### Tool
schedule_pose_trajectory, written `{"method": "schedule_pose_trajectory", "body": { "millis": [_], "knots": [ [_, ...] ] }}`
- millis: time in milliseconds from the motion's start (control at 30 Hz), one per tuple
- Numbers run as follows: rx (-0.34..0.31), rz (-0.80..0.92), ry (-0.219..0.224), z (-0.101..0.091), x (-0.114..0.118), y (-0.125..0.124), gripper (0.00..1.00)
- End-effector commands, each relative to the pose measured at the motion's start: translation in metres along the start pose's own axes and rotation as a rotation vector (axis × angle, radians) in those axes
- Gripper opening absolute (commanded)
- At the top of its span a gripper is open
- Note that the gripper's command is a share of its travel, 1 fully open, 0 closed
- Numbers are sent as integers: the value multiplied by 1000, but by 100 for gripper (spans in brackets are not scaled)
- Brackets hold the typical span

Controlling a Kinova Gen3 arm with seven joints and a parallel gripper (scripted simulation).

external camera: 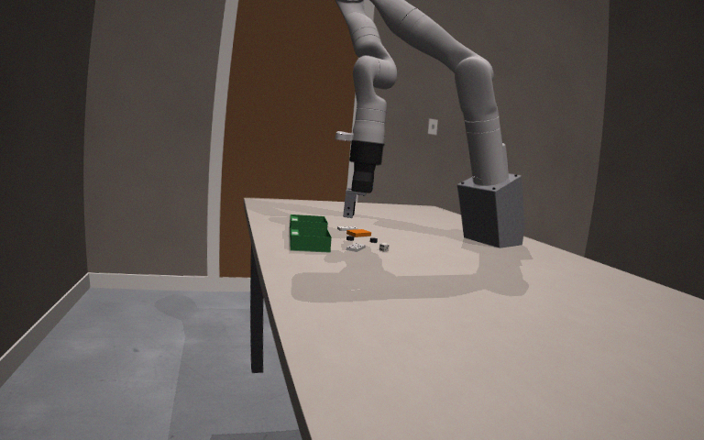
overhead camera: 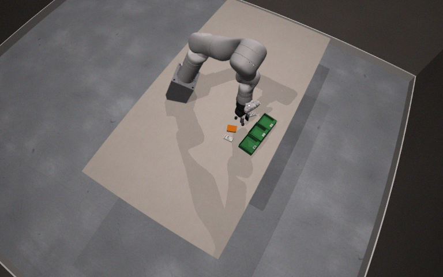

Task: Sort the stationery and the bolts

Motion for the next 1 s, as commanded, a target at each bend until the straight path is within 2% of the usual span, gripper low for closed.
{"method": "schedule_pose_trajectory", "body": {
  "millis": [0, 267, 967],
  "knots": [
    [-25, -1, -10, 9, -4, 11, 64],
    [-25, -1, -10, 41, -6, 17, 64],
    [-25, -1, -10, 42, -4, 10, 64]
  ]
}}
Point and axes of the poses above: the point where the finger pads meet when closed, its own z axis out along the fingers, its own x axis across the jaws, y = z × x, the point moved 2 cm from there along -z, back along the fingers, and after that the axes turned 5 degrees about z, right-handed, at the moved point
